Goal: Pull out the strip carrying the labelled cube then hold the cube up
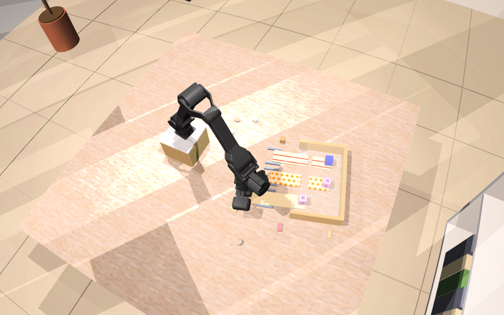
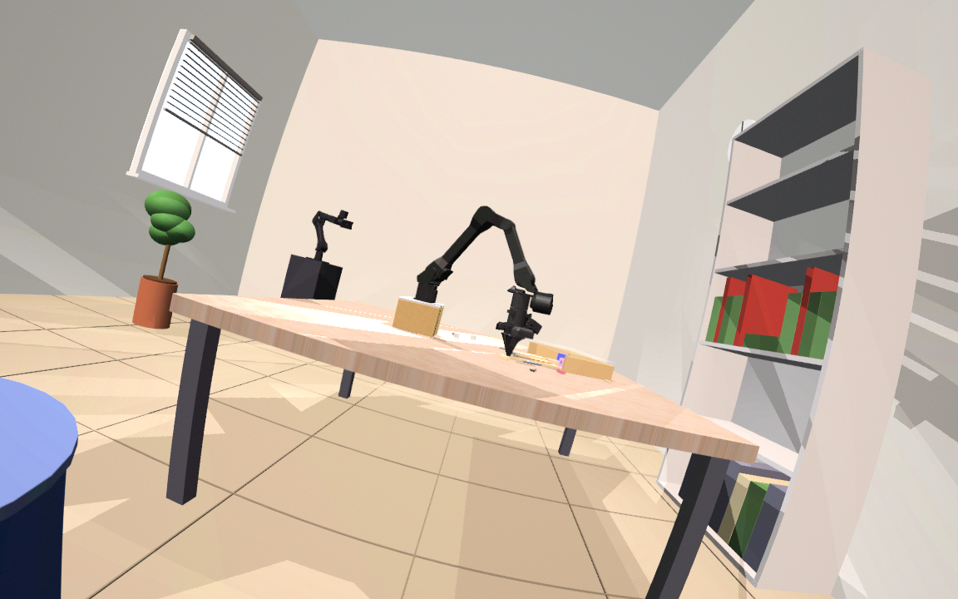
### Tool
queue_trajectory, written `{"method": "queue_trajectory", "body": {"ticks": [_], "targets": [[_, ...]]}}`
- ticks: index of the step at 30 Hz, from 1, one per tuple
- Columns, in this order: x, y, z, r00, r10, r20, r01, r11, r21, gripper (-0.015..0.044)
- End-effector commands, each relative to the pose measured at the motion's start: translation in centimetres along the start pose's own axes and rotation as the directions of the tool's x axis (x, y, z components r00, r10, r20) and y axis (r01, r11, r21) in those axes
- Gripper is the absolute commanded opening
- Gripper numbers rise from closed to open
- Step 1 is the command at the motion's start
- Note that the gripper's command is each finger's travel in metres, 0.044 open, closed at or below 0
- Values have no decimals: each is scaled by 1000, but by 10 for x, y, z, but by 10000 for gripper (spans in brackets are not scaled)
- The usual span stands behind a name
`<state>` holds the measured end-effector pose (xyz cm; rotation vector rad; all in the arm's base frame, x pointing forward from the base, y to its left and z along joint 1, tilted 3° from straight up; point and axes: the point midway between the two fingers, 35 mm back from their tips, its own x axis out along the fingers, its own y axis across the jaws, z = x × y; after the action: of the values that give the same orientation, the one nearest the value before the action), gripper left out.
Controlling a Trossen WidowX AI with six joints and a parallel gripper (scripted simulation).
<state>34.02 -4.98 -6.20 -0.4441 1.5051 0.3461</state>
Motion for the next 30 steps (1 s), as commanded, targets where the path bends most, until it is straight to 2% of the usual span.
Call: {"method": "queue_trajectory", "body": {"ticks": [1, 30], "targets": [[5, 3, -15, 1000, 12, -24, -12, 1000, 3, 0], [5, 4, -58, 1000, 12, -28, -12, 1000, 3, 0]]}}
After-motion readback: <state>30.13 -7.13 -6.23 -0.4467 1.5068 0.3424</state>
